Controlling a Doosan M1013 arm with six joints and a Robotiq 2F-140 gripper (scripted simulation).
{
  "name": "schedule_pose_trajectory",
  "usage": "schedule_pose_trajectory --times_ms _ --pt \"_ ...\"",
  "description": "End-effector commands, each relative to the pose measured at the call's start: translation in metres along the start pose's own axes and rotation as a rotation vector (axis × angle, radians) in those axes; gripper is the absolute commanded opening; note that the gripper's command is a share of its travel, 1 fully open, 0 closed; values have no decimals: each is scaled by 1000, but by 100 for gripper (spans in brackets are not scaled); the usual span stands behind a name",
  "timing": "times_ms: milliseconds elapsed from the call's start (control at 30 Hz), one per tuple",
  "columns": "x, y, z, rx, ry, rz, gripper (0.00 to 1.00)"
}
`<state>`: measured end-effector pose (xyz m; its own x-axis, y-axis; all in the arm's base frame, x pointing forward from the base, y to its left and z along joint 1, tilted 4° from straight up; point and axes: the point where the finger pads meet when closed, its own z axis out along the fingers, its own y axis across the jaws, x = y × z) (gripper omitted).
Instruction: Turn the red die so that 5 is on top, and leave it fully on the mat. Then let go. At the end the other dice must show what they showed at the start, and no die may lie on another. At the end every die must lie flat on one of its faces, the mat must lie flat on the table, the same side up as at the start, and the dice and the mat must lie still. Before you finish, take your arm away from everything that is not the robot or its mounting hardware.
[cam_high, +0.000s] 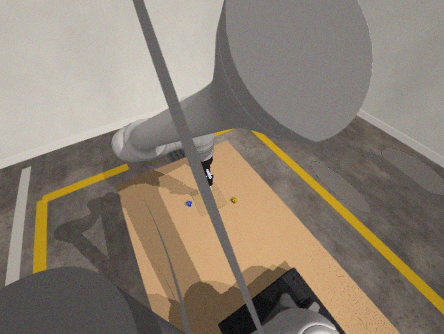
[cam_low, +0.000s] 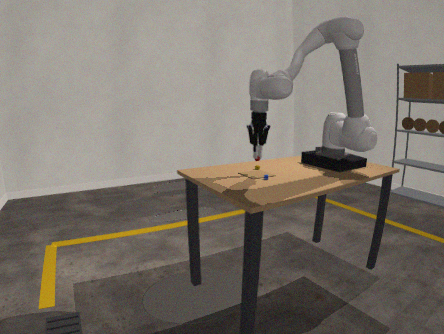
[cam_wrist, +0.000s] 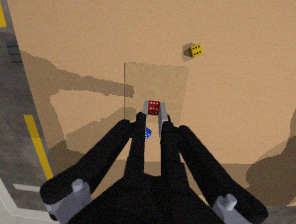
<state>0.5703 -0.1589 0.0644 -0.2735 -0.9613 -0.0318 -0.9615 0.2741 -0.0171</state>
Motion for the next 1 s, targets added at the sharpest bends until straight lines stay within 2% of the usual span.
schedule_pose_trajectory --times_ms 0,133,267,400,700,967 --pt "3 1 0 -6 -45 -5 9" --pt "4 3 1 -12 -72 -5 9" --pt "6 5 3 -22 -191 -4 9" --pt "7 1 1 -7 -296 -5 9" --pt "12 2 3 -12 -334 -4 9" --pt "16 1 4 -7 -559 -4 9"
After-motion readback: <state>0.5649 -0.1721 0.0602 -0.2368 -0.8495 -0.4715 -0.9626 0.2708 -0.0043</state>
